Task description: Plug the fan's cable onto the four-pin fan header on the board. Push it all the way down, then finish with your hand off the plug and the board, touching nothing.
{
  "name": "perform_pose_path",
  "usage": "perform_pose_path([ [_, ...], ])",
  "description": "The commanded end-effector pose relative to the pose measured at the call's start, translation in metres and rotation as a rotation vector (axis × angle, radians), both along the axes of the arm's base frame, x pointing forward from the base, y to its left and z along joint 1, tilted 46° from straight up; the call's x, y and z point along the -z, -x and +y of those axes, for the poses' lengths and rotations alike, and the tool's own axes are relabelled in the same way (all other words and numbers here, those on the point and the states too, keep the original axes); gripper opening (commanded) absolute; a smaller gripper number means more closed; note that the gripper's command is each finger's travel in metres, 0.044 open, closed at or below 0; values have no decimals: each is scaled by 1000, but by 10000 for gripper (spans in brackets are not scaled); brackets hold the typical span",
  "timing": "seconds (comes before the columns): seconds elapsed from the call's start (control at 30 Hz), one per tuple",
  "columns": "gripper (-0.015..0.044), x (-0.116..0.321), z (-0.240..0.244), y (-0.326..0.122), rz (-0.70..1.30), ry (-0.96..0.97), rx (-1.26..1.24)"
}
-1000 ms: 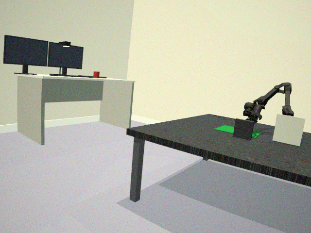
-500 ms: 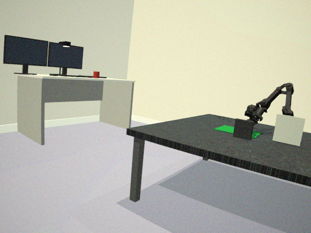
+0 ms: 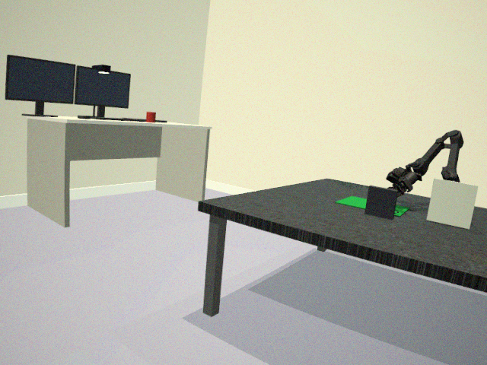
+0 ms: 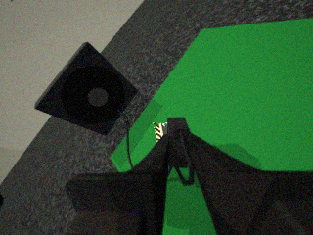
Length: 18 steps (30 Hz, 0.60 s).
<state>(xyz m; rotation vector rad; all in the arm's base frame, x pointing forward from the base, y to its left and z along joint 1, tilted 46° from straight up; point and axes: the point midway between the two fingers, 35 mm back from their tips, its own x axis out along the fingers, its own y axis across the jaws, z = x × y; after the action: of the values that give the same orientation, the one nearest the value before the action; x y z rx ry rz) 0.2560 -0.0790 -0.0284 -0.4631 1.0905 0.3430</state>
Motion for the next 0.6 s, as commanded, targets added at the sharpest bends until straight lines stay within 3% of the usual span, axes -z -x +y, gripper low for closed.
perform_pose_path([
  [0.0,0,-2,1,2,-50,-11,-28],
  [0.57,0,-16,-3,4,-257,-7,-125],
])
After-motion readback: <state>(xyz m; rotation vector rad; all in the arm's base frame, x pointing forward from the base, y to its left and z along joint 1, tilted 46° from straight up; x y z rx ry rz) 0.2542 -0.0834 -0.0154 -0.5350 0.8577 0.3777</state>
